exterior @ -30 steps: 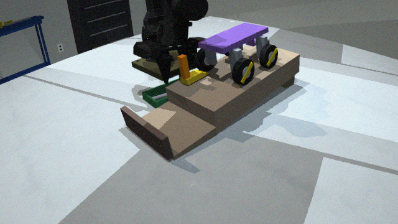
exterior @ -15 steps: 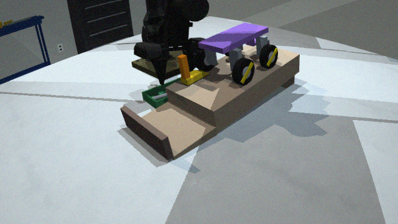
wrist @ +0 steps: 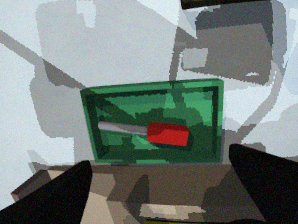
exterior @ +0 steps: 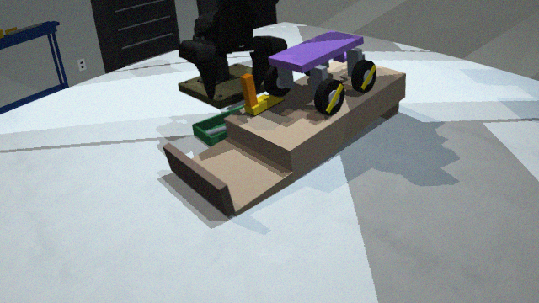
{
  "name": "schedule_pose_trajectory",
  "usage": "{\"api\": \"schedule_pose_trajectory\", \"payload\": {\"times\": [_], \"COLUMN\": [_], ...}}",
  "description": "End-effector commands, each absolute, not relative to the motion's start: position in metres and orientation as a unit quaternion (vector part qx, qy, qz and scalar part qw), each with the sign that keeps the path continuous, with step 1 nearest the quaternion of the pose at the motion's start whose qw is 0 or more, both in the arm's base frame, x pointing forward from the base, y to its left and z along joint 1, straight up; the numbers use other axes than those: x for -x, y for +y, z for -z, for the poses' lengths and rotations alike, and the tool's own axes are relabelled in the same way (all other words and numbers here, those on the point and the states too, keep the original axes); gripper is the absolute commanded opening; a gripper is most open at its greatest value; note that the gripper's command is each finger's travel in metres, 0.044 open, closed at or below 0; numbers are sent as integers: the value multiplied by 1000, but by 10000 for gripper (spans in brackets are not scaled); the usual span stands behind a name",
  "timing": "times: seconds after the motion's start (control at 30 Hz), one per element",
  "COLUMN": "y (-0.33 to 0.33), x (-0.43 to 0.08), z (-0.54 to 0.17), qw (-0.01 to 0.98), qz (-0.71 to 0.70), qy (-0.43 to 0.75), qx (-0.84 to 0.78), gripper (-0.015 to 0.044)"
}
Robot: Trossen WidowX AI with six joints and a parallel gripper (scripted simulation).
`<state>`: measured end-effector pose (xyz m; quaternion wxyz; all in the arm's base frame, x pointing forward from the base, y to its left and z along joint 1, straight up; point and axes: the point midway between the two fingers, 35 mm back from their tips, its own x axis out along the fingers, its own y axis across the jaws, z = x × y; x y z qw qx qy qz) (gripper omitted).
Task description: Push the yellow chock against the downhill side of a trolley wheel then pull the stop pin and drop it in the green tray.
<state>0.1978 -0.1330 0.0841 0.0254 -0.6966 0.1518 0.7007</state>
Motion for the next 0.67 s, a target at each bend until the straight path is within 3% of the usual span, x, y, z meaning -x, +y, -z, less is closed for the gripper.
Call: {"api": "schedule_pose_trajectory", "payload": {"times": [0.0, 0.63], "y": [-133, -131], "x": [-197, -195], "z": [-98, -130], "qw": [26, 25], "qz": [-699, -700], "qy": [156, 152], "qx": [698, 697], "gripper": [440, 440]}}
